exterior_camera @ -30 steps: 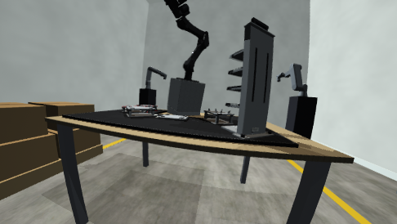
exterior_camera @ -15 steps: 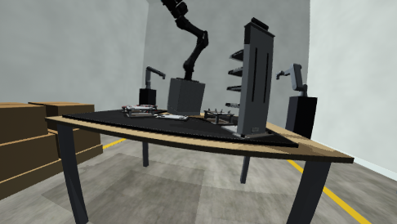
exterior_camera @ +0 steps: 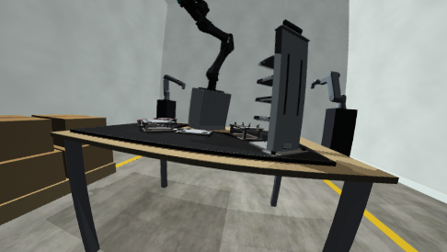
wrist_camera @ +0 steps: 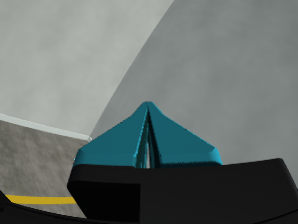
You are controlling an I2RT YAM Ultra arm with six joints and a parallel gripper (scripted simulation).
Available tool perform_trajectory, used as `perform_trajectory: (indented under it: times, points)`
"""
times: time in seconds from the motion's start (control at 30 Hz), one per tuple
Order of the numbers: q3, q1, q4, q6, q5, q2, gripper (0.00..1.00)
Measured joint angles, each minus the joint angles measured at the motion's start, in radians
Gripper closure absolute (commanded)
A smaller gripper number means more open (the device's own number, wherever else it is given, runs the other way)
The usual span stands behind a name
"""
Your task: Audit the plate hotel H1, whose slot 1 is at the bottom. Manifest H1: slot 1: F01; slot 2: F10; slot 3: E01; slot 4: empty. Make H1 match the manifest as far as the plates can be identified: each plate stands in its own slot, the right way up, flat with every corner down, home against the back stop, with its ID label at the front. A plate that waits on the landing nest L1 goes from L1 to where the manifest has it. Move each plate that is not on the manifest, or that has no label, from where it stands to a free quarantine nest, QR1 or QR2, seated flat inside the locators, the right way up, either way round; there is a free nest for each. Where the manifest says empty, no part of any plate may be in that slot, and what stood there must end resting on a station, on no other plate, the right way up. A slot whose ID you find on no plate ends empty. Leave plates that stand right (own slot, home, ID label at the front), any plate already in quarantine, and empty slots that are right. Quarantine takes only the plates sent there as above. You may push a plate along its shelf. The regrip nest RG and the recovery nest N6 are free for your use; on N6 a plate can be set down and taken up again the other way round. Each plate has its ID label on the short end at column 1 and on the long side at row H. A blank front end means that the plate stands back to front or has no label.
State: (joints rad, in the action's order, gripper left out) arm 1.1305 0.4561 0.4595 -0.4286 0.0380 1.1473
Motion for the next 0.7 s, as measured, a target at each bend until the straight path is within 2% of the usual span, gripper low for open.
perform_trajectory:
  times: [0.2, 0.37, 0.5, 0.7]
  points:
    - [-0.043, -0.027, 0.020, 0.000, 0.011, 0.039, 1.00]
    - [-0.031, -0.031, -0.035, 0.008, 0.000, 0.044, 1.00]
    - [0.004, -0.030, -0.095, 0.020, -0.021, 0.043, 1.00]
    - [-0.028, -0.050, -0.089, 0.025, -0.017, 0.068, 1.00]
